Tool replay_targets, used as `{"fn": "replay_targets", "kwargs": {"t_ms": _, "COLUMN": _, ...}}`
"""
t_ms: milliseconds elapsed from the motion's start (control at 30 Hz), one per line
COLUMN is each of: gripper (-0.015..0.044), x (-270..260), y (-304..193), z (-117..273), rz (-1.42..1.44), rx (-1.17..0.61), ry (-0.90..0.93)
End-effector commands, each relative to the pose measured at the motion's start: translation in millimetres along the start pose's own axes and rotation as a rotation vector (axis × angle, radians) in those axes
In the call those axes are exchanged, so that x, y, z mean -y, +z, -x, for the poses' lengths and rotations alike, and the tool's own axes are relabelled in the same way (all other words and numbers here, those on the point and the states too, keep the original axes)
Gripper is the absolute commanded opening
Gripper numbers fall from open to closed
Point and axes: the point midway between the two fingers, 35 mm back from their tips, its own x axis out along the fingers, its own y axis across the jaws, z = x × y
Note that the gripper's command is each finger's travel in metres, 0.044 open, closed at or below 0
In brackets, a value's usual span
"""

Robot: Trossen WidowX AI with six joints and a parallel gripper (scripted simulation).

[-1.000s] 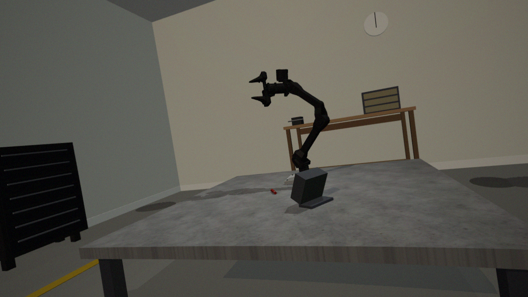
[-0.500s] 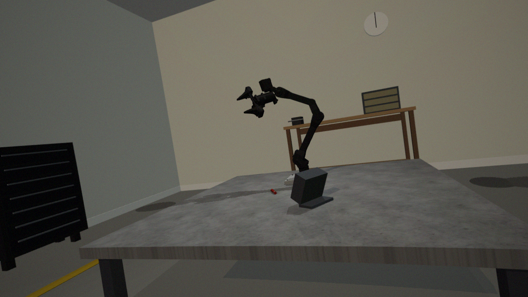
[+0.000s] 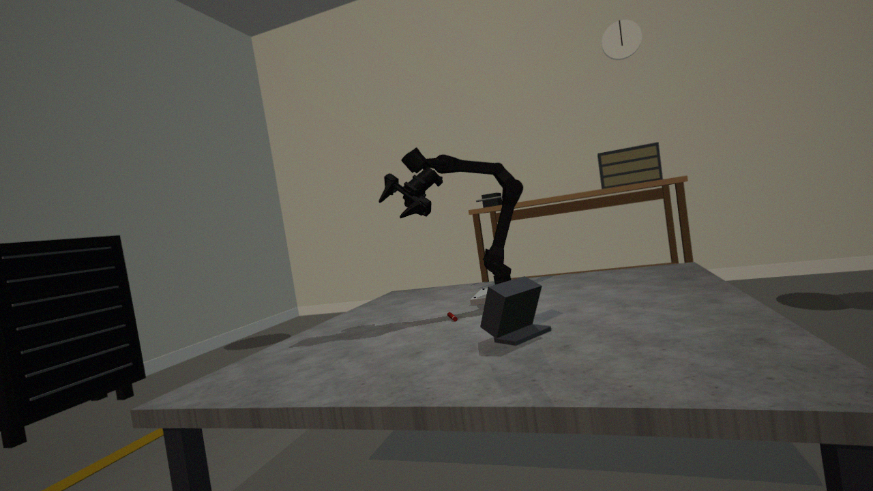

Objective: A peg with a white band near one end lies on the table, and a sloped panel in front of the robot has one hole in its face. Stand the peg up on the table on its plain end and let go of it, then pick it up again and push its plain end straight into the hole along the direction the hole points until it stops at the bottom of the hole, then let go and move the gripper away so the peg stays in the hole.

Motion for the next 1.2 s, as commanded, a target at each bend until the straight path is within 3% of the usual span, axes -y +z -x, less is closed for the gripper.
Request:
{"fn": "replay_targets", "kwargs": {"t_ms": 0, "gripper": 0.044, "x": 26.0, "y": 4.2, "z": -28.0, "rz": -0.021, "rx": 0.03, "ry": -0.116}}
{"fn": "replay_targets", "kwargs": {"t_ms": 600, "gripper": 0.044, "x": 154.1, "y": 11.3, "z": -98.5, "rz": 0.005, "rx": 0.28, "ry": -0.548}}
{"fn": "replay_targets", "kwargs": {"t_ms": 1167, "gripper": 0.044, "x": 280.4, "y": 28.7, "z": -101.6, "rz": 0.287, "rx": 0.636, "ry": -0.844}}
